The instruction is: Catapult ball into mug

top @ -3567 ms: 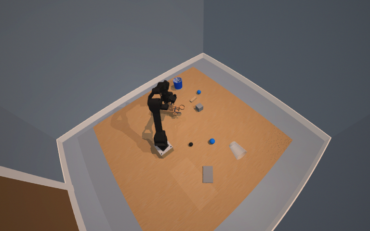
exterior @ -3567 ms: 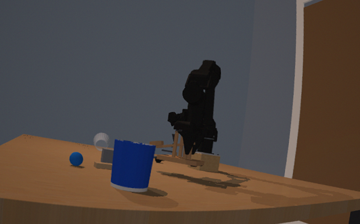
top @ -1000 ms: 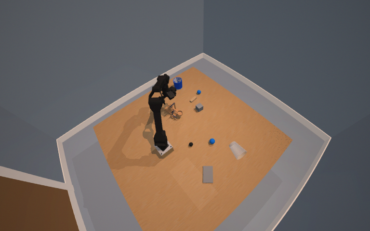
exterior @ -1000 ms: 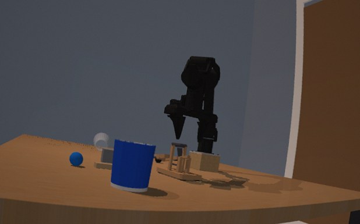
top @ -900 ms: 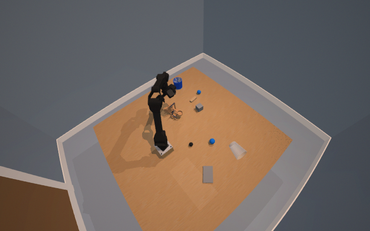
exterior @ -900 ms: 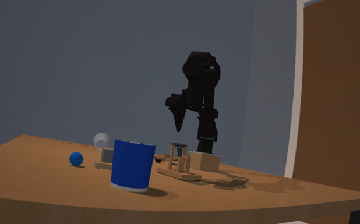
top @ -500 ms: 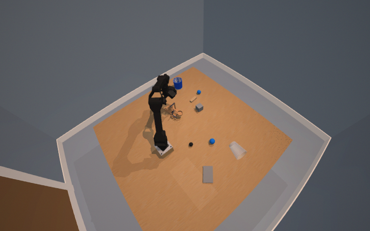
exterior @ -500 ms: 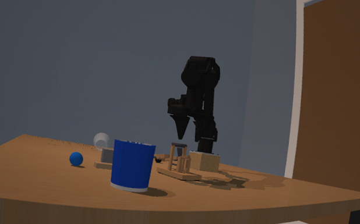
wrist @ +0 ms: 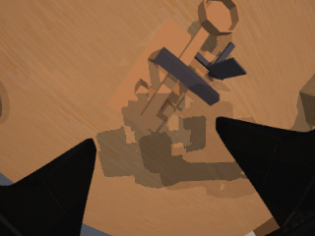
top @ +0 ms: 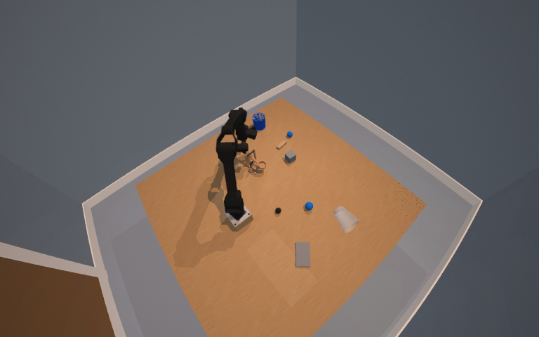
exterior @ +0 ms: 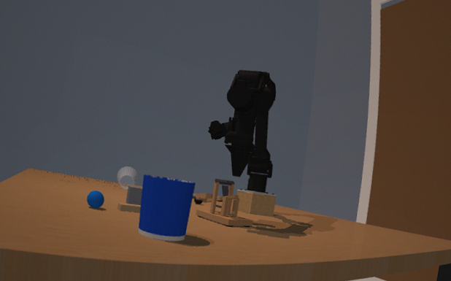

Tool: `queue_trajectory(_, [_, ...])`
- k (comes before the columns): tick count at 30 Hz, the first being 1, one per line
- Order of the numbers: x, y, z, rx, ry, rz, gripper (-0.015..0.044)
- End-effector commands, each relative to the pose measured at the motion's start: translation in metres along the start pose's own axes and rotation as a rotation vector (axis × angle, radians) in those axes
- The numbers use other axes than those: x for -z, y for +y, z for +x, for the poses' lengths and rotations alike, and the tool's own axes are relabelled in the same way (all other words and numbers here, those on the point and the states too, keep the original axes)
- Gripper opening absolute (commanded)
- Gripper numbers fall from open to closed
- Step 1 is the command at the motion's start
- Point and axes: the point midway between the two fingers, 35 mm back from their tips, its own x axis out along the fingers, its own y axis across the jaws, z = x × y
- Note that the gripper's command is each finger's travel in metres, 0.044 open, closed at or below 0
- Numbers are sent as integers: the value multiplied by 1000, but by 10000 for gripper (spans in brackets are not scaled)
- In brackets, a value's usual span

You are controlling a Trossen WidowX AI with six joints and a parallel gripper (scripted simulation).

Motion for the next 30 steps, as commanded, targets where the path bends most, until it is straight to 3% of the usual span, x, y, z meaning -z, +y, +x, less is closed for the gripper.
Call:
queue_trajectory(1, [0,0,-1,1,-1,-126,440])
queue_trajectory(30, [0,-1,-4,2,-2,-1128,440])
